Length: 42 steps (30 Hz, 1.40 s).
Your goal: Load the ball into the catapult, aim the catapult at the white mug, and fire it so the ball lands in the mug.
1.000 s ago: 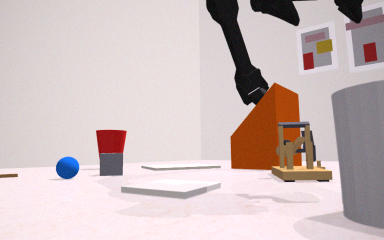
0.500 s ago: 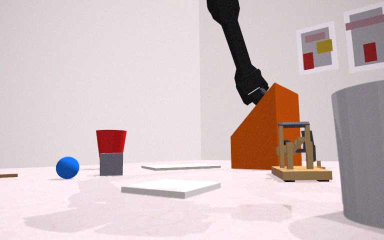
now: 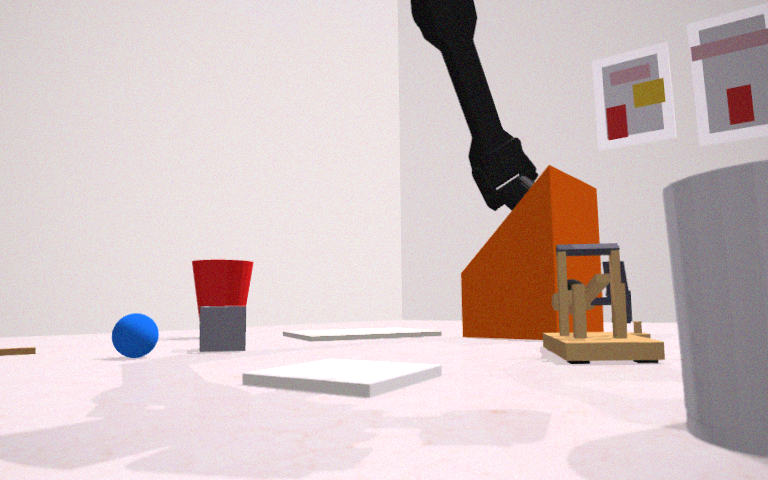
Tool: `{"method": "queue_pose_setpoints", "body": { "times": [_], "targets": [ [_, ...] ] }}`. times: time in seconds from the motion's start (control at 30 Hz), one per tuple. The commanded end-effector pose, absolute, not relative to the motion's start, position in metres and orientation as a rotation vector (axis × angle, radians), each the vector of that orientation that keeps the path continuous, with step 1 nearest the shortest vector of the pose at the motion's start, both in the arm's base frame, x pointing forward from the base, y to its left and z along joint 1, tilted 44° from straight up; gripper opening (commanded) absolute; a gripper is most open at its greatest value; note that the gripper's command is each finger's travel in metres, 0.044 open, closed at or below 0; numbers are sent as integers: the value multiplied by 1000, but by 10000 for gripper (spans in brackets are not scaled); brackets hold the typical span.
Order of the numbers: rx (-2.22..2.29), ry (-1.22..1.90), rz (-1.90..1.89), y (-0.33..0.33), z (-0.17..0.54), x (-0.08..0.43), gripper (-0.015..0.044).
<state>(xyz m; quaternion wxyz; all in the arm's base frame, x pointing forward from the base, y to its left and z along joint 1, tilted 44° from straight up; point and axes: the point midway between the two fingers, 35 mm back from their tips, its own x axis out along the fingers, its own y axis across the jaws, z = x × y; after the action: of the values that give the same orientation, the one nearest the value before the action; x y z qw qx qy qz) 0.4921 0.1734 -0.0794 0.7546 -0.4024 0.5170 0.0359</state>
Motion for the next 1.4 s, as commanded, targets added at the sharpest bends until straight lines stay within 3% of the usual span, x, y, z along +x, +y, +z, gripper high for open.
{"method": "queue_pose_setpoints", "body": {
  "times": [0.0,0.37,0.77,1.37],
  "targets": [
    [-877,1130,78,173,-80,491,282],
    [-877,1130,78,173,-80,491,0],
    [-894,1138,86,174,-83,487,0],
    [-1404,1344,332,182,-143,373,0]
  ]
}}
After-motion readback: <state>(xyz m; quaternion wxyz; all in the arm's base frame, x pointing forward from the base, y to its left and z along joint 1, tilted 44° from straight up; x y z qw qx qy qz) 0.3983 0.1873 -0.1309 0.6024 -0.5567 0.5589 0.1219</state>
